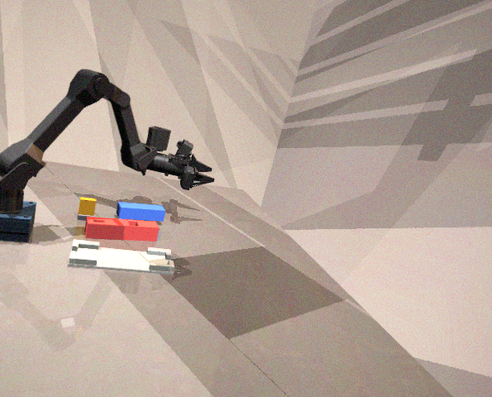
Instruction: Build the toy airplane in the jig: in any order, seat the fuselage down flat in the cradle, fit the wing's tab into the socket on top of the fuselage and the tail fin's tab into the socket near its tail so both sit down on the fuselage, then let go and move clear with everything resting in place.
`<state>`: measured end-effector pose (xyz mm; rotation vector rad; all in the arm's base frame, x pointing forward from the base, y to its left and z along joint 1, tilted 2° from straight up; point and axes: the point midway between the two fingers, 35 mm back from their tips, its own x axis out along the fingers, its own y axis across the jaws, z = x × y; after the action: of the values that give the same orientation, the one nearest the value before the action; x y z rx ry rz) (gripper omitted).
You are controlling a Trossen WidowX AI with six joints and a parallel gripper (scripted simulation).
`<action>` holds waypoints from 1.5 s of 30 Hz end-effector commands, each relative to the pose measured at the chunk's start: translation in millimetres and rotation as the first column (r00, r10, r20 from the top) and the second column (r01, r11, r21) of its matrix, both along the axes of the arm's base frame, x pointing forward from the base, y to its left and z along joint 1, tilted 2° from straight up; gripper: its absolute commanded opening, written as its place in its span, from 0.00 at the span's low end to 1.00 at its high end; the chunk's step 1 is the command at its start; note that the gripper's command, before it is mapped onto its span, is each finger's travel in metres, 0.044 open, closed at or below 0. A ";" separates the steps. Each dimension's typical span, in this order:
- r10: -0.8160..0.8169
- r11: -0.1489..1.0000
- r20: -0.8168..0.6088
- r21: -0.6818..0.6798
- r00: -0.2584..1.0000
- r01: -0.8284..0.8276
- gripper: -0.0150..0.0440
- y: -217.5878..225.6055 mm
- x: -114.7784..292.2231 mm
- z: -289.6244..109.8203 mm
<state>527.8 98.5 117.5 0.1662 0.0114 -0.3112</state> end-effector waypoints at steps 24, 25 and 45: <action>0.112 0.981 -0.826 0.003 0.552 -0.194 1.00 -100.1 -91.9 -43.3; 0.116 0.981 -0.838 0.012 0.533 -0.195 1.00 -101.8 -96.8 -43.4; 0.278 0.956 -0.956 0.267 0.094 -0.119 1.00 -121.3 -225.3 -24.1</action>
<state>369.4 -18.3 75.4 -0.0415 1.2452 -0.1430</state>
